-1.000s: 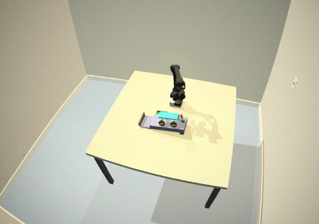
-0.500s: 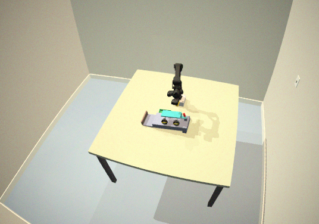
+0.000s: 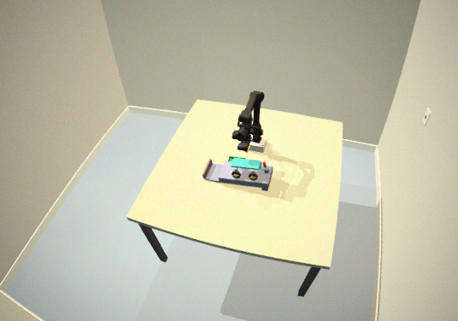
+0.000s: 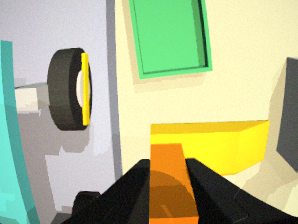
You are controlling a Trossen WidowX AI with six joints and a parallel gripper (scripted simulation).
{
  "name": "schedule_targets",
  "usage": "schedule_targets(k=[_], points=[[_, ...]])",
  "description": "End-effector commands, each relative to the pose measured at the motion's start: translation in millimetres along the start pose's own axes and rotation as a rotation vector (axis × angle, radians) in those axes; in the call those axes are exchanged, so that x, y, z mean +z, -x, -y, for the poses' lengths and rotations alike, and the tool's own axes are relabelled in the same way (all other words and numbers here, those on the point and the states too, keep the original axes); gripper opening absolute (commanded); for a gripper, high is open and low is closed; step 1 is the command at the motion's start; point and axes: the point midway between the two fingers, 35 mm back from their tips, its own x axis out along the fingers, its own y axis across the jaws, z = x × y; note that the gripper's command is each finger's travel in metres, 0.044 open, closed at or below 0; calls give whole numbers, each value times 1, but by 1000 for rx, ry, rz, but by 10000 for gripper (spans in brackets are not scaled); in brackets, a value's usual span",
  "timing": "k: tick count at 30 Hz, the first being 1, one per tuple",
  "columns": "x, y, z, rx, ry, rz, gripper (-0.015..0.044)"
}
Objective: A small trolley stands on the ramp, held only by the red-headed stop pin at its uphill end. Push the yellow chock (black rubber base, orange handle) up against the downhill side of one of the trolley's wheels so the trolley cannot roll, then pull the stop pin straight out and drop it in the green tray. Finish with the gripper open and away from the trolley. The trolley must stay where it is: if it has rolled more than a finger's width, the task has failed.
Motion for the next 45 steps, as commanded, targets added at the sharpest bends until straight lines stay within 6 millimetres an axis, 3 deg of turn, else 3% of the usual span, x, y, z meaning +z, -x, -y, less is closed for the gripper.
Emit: schedule_targets(k=[1, 31, 35, 45], points=[[13, -1, -4, 4, 4, 1, 0], [129, -10, -30, 6, 4, 10, 0], [131, -10, -30, 4, -42, 7, 0], [133, -10, -31, -10, -392, -17, 0]])
